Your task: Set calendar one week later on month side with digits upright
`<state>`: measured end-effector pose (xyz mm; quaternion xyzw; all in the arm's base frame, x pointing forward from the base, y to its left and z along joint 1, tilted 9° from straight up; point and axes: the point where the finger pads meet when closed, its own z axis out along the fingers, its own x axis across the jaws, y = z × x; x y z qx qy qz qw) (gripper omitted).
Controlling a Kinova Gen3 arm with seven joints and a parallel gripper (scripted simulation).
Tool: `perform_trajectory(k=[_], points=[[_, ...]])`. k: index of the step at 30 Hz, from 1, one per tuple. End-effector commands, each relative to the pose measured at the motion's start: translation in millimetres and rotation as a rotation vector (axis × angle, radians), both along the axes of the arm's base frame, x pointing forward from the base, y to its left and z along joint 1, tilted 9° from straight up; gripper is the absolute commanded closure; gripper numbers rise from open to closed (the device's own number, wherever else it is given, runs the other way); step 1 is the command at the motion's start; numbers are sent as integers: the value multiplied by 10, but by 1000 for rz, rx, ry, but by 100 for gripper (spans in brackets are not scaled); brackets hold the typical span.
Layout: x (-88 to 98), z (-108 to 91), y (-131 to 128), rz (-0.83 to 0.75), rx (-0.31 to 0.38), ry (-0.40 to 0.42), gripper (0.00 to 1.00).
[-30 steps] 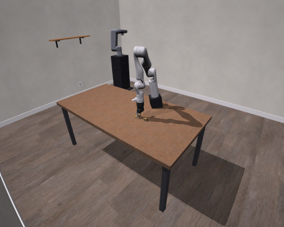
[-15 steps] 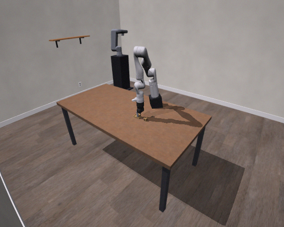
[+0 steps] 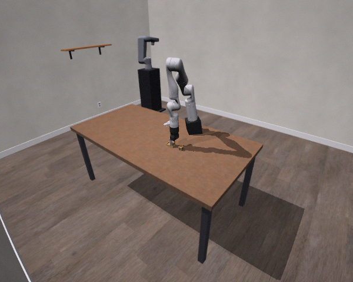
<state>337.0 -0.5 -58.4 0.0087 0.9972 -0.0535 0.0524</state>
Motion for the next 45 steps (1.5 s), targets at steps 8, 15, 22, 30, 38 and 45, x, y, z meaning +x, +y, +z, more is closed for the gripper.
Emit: perform_trajectory(k=[8, 15, 22, 30, 38, 45], points=[[4, 4, 2, 0, 0, -1, 40], [4, 4, 2, 0, 0, -1, 28], [4, 4, 2, 0, 0, -1, 16], [4, 4, 2, 0, 0, -1, 10], [0, 39, 6, 0, 0, -1, 10], [-14, 170, 20, 0, 0, -1, 10]])
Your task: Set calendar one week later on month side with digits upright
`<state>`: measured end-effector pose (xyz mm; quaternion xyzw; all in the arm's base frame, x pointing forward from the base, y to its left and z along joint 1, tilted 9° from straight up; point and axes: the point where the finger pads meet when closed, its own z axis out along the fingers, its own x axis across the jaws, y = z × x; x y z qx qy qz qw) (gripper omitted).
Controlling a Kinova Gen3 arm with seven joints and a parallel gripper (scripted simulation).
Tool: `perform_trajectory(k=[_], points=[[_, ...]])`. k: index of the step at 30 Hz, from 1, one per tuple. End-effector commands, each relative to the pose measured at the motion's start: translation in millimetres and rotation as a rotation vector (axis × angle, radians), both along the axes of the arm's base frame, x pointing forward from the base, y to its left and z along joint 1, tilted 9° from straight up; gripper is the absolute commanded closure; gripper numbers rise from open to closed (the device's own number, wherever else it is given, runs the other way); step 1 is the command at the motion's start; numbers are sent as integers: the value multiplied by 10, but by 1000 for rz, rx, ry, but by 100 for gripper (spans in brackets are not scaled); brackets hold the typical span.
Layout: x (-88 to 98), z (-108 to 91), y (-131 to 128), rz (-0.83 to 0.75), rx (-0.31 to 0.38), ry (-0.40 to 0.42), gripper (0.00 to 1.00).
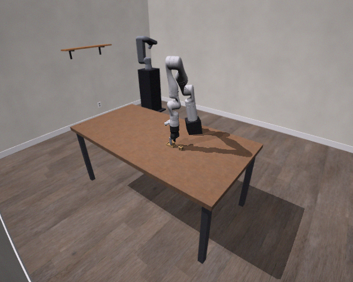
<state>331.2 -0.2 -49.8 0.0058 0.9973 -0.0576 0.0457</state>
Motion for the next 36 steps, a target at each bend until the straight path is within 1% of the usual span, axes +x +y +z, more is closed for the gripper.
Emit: perform_trajectory(k=[1, 10, 12, 19, 23, 29, 30, 36], points=[[39, 121, 21, -5, 9, -15, 10], [-2, 512, 63, -5, 9, -15, 10], [-2, 512, 63, -5, 9, -15, 10], [-26, 743, 88, -5, 9, -15, 10], [-32, 798, 94, -5, 9, -15, 10], [-33, 808, 95, -5, 9, -15, 10], [-33, 808, 95, -5, 9, -15, 0], [-33, 808, 95, -5, 9, -15, 0]])
